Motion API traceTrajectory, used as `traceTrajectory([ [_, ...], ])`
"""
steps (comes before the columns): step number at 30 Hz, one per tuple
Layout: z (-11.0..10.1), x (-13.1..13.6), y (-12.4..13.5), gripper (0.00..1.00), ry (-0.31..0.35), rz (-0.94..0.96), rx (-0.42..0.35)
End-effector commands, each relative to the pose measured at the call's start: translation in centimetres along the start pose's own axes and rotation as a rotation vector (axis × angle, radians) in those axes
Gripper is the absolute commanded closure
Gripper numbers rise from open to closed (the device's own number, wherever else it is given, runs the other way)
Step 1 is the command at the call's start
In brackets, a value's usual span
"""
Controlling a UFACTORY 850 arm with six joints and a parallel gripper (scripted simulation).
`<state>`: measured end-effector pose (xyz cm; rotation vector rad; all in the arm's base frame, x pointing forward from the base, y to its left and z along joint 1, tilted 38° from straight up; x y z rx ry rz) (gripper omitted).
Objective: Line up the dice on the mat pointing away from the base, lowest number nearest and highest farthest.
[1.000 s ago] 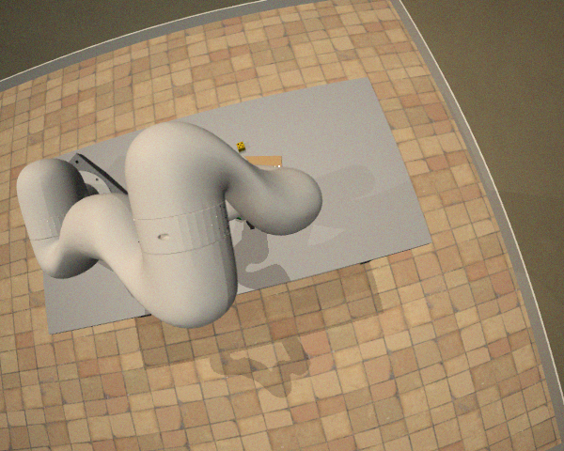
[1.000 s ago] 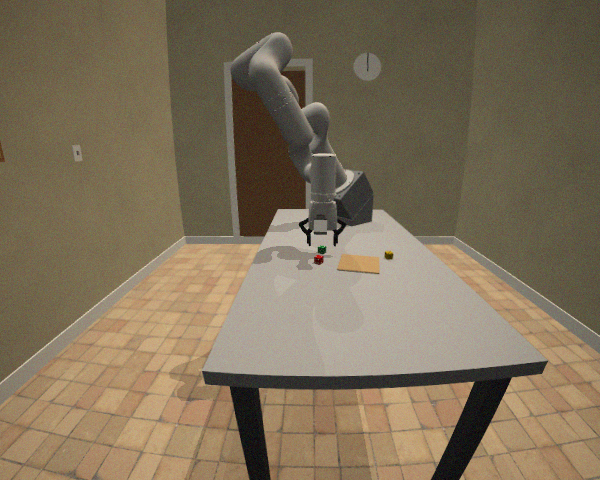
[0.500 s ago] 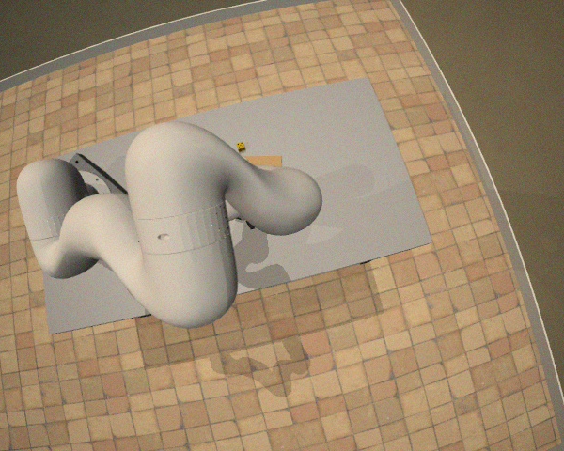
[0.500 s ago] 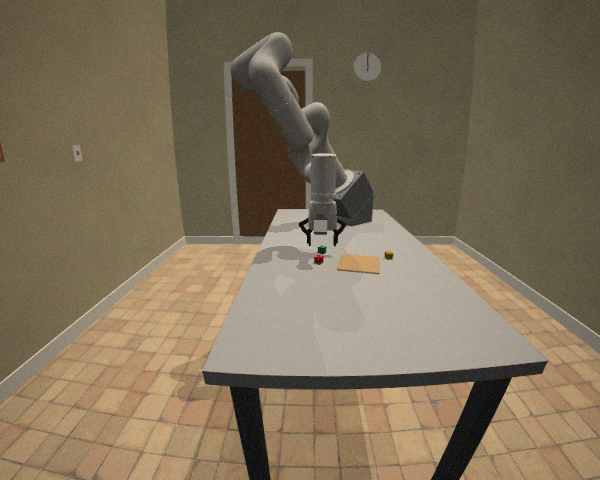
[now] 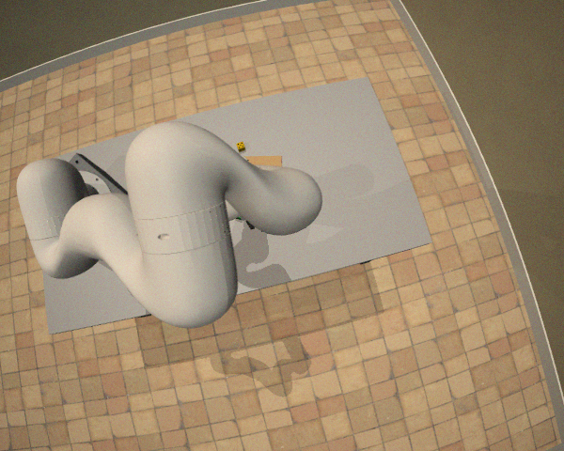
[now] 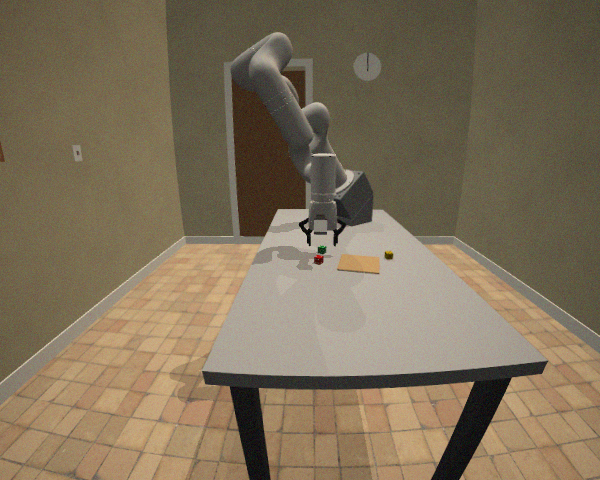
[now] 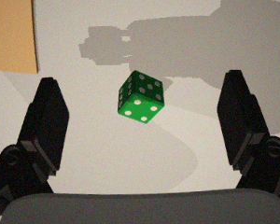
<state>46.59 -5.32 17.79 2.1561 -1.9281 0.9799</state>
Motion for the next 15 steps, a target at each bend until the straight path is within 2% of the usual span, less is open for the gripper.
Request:
traceTrajectory([
  [1,0.0,-0.1,-0.1,0.00,0.000,0.000,0.001],
  [9,0.0,-1.3,-0.4,0.00,0.000,0.000,0.001],
  [15,0.0,-4.3,-1.4,0.00,0.000,0.000,0.001],
])
Point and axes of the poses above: the point where the finger pads meet when closed, its own z axis out along the fingers, its own x axis across the jaws, y = z × x, the point moved 9 cm from there along -z, back along the fingers, and after that the axes turned 4 degrees about -z, right-handed, at the moved point
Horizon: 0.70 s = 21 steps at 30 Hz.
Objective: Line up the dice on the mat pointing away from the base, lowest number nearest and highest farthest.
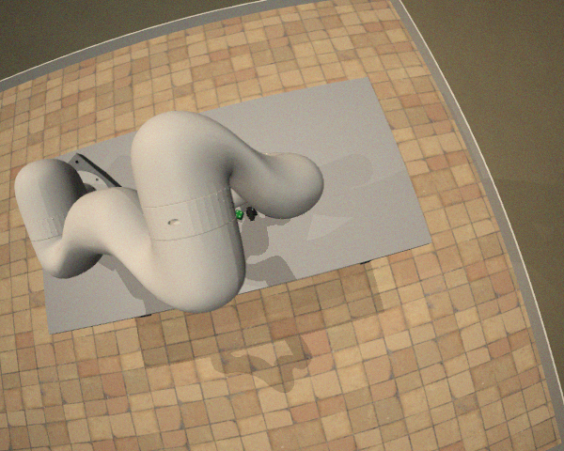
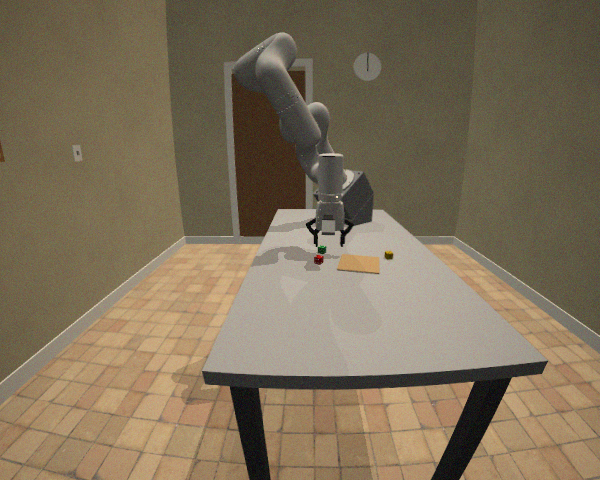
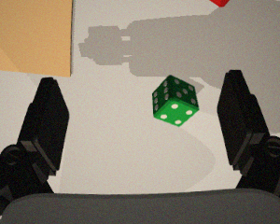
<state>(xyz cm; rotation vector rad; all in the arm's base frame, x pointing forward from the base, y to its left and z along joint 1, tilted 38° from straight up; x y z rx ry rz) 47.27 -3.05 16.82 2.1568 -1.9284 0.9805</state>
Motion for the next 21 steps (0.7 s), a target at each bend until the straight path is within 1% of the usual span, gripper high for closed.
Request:
traceTrajectory([
  [1,0.0,-2.5,-0.8,0.00,0.000,0.000,0.000],
  [9,0.0,-9.5,-3.0,0.00,0.000,0.000,0.000],
  [11,0.0,-9.5,-3.0,0.00,0.000,0.000,0.000],
  [17,0.0,-14.8,-4.6,0.00,0.000,0.000,0.000],
  [21,0.0,-17.7,-5.5,0.00,0.000,0.000,0.000],
])
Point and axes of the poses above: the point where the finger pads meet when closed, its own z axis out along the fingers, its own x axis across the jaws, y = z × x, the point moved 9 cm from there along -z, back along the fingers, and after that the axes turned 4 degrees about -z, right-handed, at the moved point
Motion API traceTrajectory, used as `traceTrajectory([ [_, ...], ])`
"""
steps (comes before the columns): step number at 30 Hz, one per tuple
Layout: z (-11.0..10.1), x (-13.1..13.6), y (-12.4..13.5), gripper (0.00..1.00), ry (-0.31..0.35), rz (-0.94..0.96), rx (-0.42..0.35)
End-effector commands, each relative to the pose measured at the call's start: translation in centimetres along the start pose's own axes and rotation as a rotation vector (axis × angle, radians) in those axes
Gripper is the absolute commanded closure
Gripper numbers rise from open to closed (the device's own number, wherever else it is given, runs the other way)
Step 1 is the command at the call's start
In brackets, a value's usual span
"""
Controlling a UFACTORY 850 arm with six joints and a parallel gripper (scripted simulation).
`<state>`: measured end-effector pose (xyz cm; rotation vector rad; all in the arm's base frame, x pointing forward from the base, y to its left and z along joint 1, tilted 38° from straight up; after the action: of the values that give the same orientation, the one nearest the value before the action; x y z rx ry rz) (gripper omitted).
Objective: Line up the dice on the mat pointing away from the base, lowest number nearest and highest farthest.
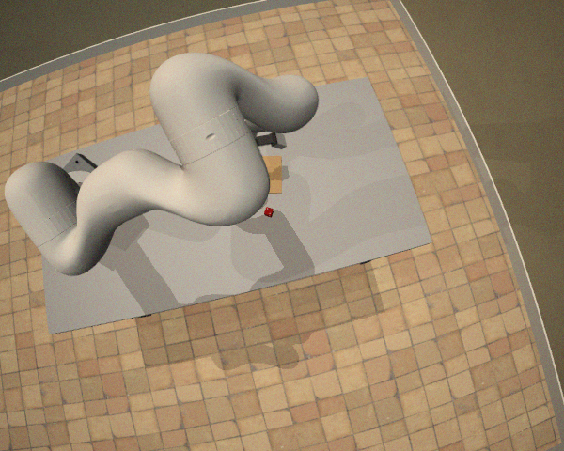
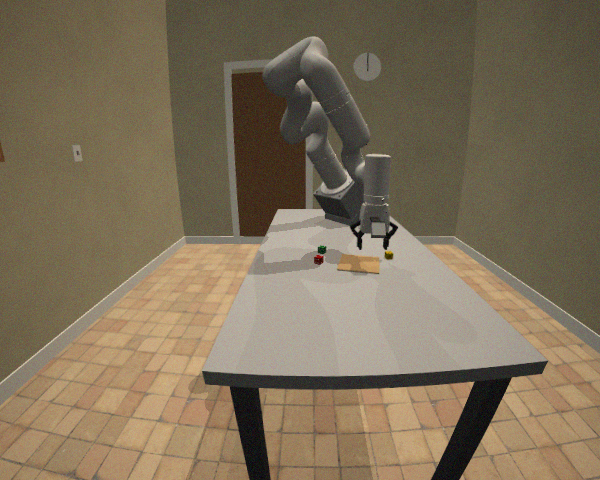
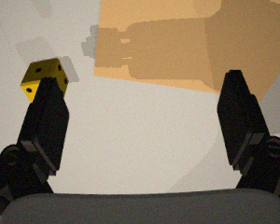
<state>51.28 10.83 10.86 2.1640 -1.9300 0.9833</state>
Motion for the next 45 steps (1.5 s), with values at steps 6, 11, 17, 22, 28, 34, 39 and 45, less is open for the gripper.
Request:
traceTrajectory([
  [6,0.2,-5.2,-1.9,0.00,0.005,0.000,-0.006],
  [11,0.2,-6.3,-2.2,0.00,0.005,0.000,-0.006],
  [17,0.2,-6.7,-2.4,0.00,0.005,0.000,-0.006],
  [22,0.2,-6.7,-2.4,0.00,0.005,0.000,-0.006],
  [28,0.2,-6.7,-2.4,0.00,0.005,0.000,-0.006],
  [34,0.2,-6.7,-2.4,0.00,0.005,0.000,-0.006],
  [39,0.2,-6.7,-2.4,0.00,0.005,0.000,-0.006],
  [45,0.2,-6.7,-2.4,0.00,0.005,0.000,-0.006],
])
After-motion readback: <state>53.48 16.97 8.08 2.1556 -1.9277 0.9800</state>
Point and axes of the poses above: the point where the finger pads meet when closed, its own z axis out along the fingers, its own x axis across the jaws, y = z × x, the point moved 9 cm from there along -z, back along the fingers, and after that the axes turned 4 degrees about -z, right-handed, at the moved point
